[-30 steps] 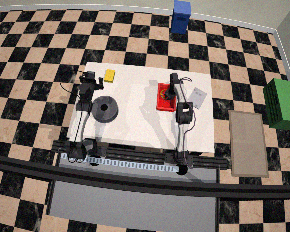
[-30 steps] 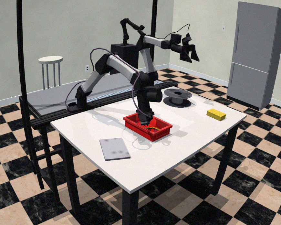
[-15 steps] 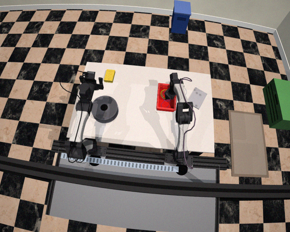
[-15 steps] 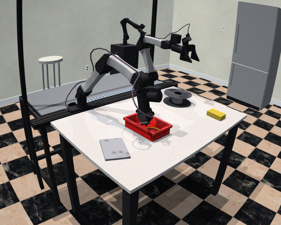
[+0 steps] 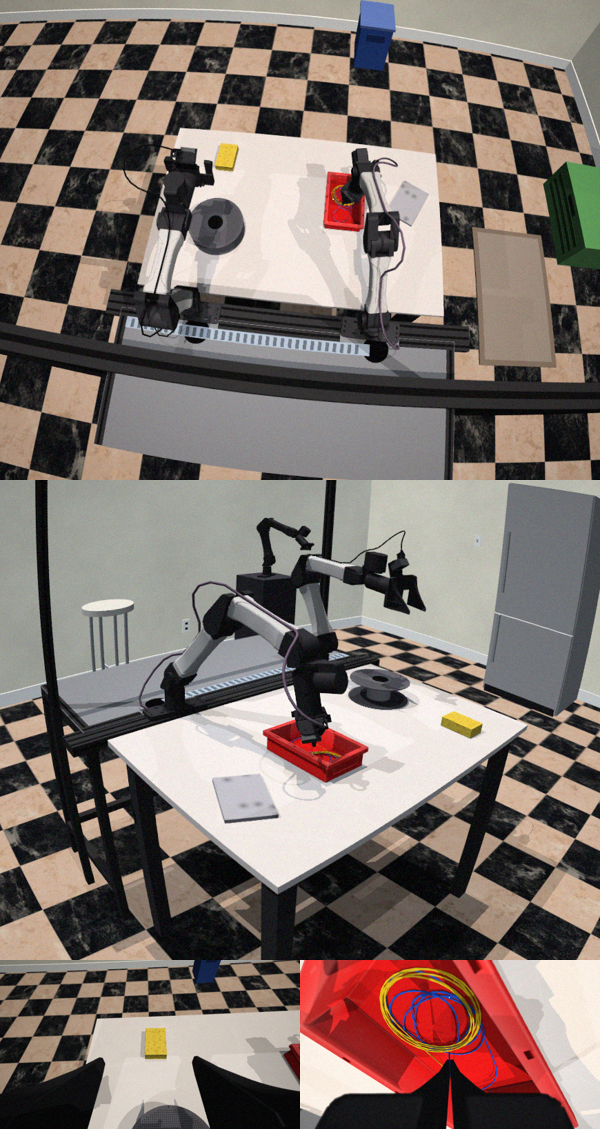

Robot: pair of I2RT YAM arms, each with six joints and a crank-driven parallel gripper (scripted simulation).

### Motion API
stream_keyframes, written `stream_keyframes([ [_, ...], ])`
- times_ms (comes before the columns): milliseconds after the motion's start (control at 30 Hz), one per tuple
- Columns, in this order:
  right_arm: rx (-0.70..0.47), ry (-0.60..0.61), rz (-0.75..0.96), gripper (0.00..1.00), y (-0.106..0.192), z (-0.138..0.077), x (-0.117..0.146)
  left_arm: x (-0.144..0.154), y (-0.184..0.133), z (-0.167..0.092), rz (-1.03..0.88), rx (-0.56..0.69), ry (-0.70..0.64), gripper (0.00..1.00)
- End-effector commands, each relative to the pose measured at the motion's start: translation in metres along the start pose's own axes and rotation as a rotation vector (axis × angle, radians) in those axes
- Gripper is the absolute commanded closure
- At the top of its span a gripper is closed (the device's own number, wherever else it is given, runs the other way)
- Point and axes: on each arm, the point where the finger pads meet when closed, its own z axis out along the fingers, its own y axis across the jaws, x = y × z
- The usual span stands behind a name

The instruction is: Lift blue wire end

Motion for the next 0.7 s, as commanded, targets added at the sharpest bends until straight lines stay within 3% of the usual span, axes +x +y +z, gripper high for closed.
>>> stream_keyframes([
  [0, -0.025, -0.03, 0.006, 1.0, 0.008, -0.019, -0.012, -0.017, 0.001, 0.0, -0.008, -0.01, -0.039, 0.0],
  [367, -0.025, -0.03, 0.006, 1.0, 0.004, -0.023, -0.011, -0.017, 0.001, 0.0, -0.008, -0.01, -0.039, 0.0],
  [667, -0.025, -0.03, 0.006, 1.0, 0.009, -0.06, -0.018, -0.017, 0.001, 0.0, -0.008, -0.01, -0.039, 0.0],
])
